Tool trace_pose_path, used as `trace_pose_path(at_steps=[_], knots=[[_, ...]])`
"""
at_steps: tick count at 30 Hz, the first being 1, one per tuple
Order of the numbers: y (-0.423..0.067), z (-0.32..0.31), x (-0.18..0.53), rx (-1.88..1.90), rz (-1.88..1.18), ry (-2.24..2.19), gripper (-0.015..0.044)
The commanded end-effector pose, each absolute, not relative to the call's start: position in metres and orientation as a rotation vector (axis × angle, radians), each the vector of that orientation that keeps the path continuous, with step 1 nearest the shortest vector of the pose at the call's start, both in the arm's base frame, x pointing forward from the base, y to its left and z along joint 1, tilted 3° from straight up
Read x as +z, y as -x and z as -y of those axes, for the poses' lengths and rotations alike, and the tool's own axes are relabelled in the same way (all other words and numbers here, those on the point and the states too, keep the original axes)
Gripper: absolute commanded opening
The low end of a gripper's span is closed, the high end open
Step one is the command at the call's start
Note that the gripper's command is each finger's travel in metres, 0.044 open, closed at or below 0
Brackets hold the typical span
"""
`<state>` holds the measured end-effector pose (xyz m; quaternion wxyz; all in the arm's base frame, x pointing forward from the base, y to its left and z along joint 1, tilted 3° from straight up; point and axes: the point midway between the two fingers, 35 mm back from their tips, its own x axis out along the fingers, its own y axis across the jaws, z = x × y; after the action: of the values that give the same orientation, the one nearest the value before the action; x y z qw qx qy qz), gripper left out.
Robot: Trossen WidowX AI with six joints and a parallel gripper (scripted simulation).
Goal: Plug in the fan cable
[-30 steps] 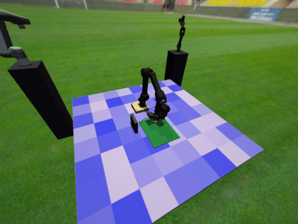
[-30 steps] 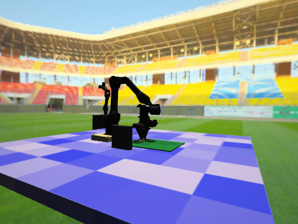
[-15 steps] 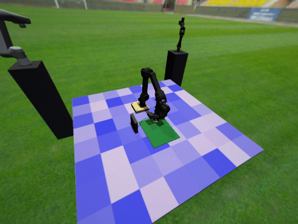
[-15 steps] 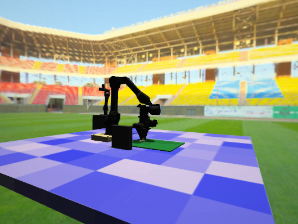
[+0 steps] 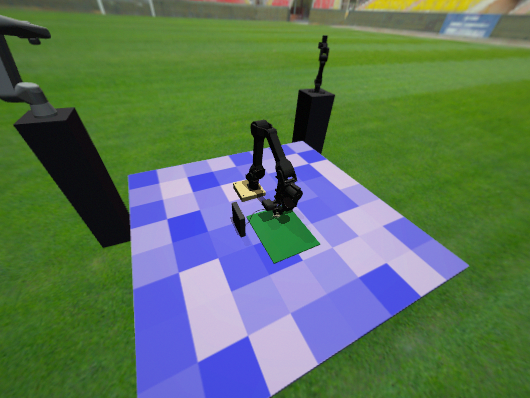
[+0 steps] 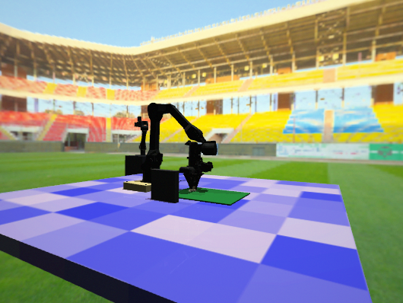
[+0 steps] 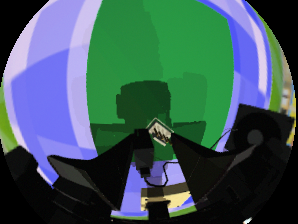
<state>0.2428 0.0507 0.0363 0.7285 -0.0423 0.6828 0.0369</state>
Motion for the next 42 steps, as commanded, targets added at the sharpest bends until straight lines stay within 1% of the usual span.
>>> trace_pose_path(at_steps=[1,5,9,15,42], knots=[[-0.242,-0.054,0.050,0.095,-1.508,0.083,0.0079],[-0.236,-0.057,0.079,0.203,-1.506,0.147,0.0184],[-0.226,-0.056,0.084,0.382,-1.481,0.321,0.0289],[-0.224,-0.060,0.084,0.380,-1.482,0.318,0.0440],[-0.226,-0.062,0.044,0.380,-1.482,0.317,0.0440]])
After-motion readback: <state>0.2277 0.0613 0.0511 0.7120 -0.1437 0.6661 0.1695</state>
